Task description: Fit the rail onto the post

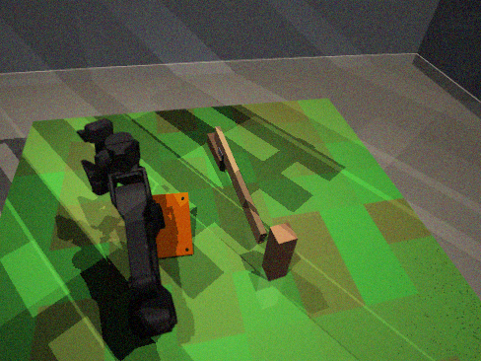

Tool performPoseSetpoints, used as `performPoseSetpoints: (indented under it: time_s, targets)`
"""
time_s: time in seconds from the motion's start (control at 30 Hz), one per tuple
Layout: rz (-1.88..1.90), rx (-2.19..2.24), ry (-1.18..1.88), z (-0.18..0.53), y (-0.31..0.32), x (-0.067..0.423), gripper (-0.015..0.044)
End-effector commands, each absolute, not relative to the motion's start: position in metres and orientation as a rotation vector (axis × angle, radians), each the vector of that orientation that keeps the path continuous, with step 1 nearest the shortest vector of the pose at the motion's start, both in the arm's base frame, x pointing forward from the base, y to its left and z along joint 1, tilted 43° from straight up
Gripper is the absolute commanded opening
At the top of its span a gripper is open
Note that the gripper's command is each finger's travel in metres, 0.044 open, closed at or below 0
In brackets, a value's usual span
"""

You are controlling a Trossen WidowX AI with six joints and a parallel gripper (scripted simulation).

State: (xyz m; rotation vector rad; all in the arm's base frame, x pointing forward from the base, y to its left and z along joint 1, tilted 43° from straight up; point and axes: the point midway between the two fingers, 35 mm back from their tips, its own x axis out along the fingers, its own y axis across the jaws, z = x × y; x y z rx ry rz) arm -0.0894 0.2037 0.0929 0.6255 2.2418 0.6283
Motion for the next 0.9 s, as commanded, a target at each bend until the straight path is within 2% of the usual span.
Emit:
performPoseSetpoints:
  time_s: [0.0,0.17,0.33,0.6,0.87]
  targets:
    - [0.633,0.626,2.227,0.093,0.205,-0.087,0.0426]
    - [0.699,0.531,1.845,0.082,0.23,-0.023,0.044]
    - [0.666,0.242,1.509,0.069,0.232,0.059,0.044]
    - [0.583,-0.151,1.332,0.058,0.206,0.134,0.044]
    - [0.51,-0.593,1.303,0.05,0.157,0.198,0.044]
